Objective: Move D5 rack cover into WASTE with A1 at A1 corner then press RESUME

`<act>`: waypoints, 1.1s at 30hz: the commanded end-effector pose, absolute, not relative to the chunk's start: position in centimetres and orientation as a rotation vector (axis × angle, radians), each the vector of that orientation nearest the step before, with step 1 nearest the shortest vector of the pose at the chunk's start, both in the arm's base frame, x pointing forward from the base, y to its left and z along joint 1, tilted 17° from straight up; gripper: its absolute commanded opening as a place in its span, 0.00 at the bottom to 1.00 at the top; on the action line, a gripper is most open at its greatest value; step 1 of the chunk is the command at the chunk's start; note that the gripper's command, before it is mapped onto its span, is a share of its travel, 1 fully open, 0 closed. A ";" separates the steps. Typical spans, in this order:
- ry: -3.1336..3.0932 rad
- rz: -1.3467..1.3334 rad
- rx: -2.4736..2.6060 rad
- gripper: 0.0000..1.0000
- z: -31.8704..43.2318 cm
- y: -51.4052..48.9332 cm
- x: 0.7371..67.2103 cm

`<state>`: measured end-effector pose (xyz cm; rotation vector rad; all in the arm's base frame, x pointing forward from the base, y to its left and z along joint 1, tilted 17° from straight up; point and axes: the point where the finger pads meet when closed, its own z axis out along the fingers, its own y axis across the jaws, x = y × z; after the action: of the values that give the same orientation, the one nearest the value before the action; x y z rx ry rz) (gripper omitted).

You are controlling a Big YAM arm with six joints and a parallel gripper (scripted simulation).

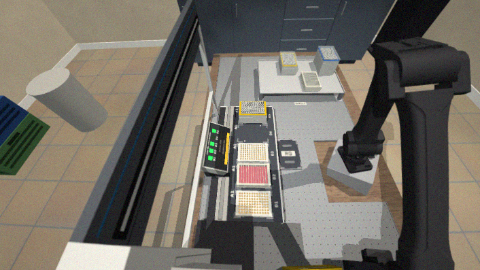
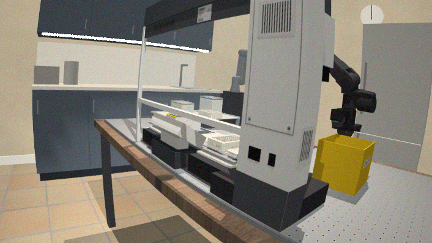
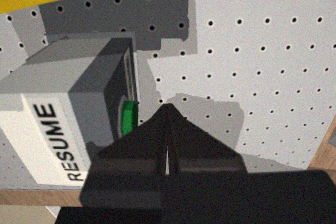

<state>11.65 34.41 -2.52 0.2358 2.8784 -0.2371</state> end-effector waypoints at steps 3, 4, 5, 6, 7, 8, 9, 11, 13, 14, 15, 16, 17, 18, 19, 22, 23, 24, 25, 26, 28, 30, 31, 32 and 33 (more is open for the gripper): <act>2.874 -0.172 0.231 0.00 -1.4 37.2 11.8; 2.874 -0.171 0.231 0.00 -1.4 37.3 11.8; 2.874 -0.175 0.231 0.00 -1.5 37.3 11.8; 2.874 -0.180 0.230 0.00 -1.7 37.3 11.8; 2.874 -0.182 0.230 0.00 -1.7 37.3 11.8; 2.874 -0.183 0.230 0.00 -1.7 37.3 11.8; 2.874 -0.179 0.230 0.00 -1.7 37.4 11.8; 2.874 -0.173 0.231 0.00 -1.5 37.5 11.8; 2.874 -0.165 0.233 0.00 -1.3 37.6 11.8; 2.874 -0.172 0.232 0.00 -1.5 37.5 11.8; 2.874 -0.178 0.231 0.00 -1.7 37.5 11.8; 2.874 -0.183 0.231 0.00 -1.8 37.5 11.8; 2.874 -0.182 0.231 0.00 -1.8 37.5 11.8; 2.874 -0.182 0.231 0.00 -1.8 37.6 11.8; 2.874 -0.176 0.232 0.00 -1.6 37.7 11.8; 2.874 -0.175 0.232 0.00 -1.6 37.8 11.8; 2.874 -0.180 0.232 0.00 -1.8 37.8 11.8; 2.874 -0.182 0.231 0.00 -1.8 37.8 11.8; 2.874 -0.183 0.231 0.00 -1.8 37.8 11.8; 2.874 -0.178 0.232 0.00 -1.7 37.9 11.9; 2.874 -0.172 0.232 0.00 -1.5 38.0 11.9; 2.874 -0.166 0.234 0.00 -1.4 38.1 11.9; 2.874 -0.173 0.233 0.00 -1.6 38.0 11.9; 2.874 -0.180 0.232 0.00 -1.8 38.0 11.9; 2.874 -0.184 0.231 0.00 -1.8 38.0 11.9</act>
<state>11.83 35.36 -2.63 0.2351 2.8784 -0.2367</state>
